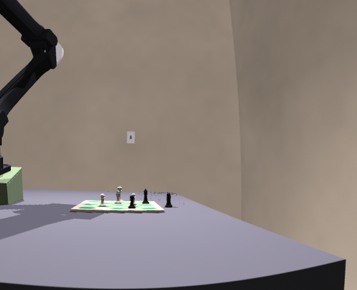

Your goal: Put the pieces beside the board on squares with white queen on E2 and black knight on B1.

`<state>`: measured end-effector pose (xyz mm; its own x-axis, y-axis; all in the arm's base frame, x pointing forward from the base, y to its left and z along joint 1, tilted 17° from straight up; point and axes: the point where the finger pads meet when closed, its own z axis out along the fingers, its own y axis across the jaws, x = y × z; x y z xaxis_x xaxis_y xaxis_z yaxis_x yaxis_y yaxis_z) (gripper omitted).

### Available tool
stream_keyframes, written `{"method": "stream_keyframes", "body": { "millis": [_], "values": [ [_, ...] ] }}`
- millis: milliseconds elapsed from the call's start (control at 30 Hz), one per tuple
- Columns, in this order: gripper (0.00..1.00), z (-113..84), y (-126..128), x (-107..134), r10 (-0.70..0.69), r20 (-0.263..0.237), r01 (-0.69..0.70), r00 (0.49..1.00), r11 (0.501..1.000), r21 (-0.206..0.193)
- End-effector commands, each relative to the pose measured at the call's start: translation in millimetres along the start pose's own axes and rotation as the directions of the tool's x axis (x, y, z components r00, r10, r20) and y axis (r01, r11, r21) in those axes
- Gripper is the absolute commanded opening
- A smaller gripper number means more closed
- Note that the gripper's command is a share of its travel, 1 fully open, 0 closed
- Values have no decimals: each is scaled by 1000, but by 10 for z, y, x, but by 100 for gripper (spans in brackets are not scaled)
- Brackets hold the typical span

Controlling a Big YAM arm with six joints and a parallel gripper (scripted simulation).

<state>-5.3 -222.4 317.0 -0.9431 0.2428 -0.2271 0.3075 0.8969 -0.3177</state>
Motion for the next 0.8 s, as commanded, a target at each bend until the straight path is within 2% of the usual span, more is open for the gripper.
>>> {"method": "stream_keyframes", "body": {
  "millis": [0, 533, 567, 767],
  "values": [
    [100, -27, -13, -7, -1, 1, 1, 1000, 1000, 8],
    [100, -27, -13, -7, -1, 1, 1, 1000, 1000, 8],
    [100, -152, -83, -46, -7, 9, 7, 1000, 999, 42],
    [100, -112, -137, -103, -2, 13, 1, 1000, 999, 37]
  ]
}}
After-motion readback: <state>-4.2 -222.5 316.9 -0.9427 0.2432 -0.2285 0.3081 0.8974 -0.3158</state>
